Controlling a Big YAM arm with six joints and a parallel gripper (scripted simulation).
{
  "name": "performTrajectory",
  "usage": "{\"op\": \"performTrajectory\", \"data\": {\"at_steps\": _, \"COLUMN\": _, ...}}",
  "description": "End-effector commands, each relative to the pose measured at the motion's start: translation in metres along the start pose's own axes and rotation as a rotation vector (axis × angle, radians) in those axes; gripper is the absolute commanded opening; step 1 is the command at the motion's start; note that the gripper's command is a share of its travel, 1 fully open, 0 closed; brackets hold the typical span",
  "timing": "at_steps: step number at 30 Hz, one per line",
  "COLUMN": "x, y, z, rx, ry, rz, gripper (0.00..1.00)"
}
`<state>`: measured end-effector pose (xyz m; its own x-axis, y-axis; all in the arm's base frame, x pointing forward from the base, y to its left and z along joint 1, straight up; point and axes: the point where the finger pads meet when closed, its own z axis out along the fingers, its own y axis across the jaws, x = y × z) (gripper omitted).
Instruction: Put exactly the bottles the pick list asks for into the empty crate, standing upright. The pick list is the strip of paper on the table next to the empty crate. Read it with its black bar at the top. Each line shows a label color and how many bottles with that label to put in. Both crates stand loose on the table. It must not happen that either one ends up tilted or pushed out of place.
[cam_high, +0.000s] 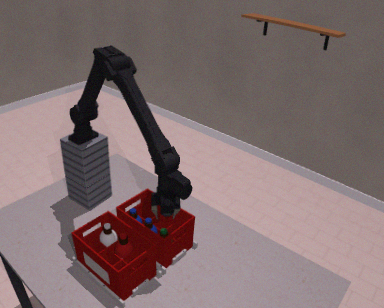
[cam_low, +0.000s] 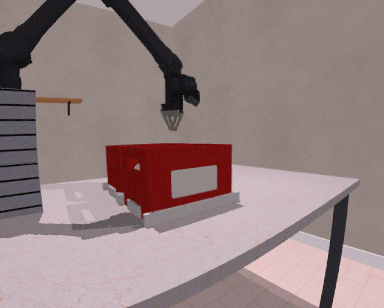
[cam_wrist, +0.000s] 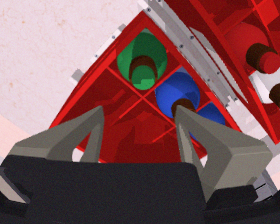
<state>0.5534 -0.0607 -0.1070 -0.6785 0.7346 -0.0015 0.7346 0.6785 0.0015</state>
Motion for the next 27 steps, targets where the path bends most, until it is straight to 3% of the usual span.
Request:
{"op": "performTrajectory", "data": {"at_steps": 1, "x": -0.011, "y": 0.009, "z": -0.012, "rx": -0.025, "ry": -0.027, "rz": 0.004, "gripper": 0.61}}
{"op": "performTrajectory", "data": {"at_steps": 21, "x": -0.011, "y": 0.007, "z": -0.011, "rx": -0.025, "ry": -0.026, "rz": 0.004, "gripper": 0.61}}
{"op": "performTrajectory", "data": {"at_steps": 24, "x": -0.019, "y": 0.007, "z": -0.023, "rx": -0.044, "ry": -0.047, "rz": 0.016, "gripper": 0.61}}
{"op": "performTrajectory", "data": {"at_steps": 27, "x": -0.011, "y": 0.007, "z": -0.012, "rx": -0.025, "ry": -0.026, "rz": 0.004, "gripper": 0.61}}
